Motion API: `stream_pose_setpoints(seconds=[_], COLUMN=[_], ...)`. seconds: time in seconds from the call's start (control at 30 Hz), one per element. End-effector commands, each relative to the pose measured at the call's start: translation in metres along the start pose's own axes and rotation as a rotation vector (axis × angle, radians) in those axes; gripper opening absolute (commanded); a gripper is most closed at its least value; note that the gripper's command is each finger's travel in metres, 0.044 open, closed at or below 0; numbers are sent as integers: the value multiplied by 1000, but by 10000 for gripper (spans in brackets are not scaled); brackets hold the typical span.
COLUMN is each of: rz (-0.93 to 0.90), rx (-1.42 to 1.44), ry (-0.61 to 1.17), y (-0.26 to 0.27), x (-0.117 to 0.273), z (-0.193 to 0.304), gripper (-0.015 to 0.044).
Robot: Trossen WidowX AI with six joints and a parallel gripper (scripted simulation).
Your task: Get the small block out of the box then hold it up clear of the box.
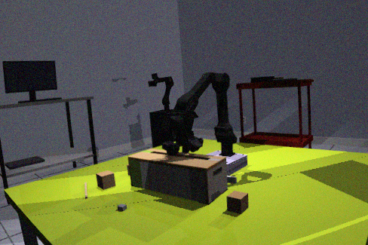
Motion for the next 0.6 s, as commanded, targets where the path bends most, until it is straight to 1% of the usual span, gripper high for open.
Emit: stream_pose_setpoints(seconds=[0.0, 0.57], rz=[1, 1], rx=[-1, -1], ry=[-2, -1], y=[-1, -1], x=[1, -2], z=[-5, 4], gripper=[400, 400])
Point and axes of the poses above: the point midway between the two fingers, 35 mm back from their tips, its own x axis back along the fingers, its own y axis across the jaws, z = x × y, the point moved 2 cm from there along x, back along the fingers, and after that the axes turned 2 degrees about -x, right-handed, at the moved point
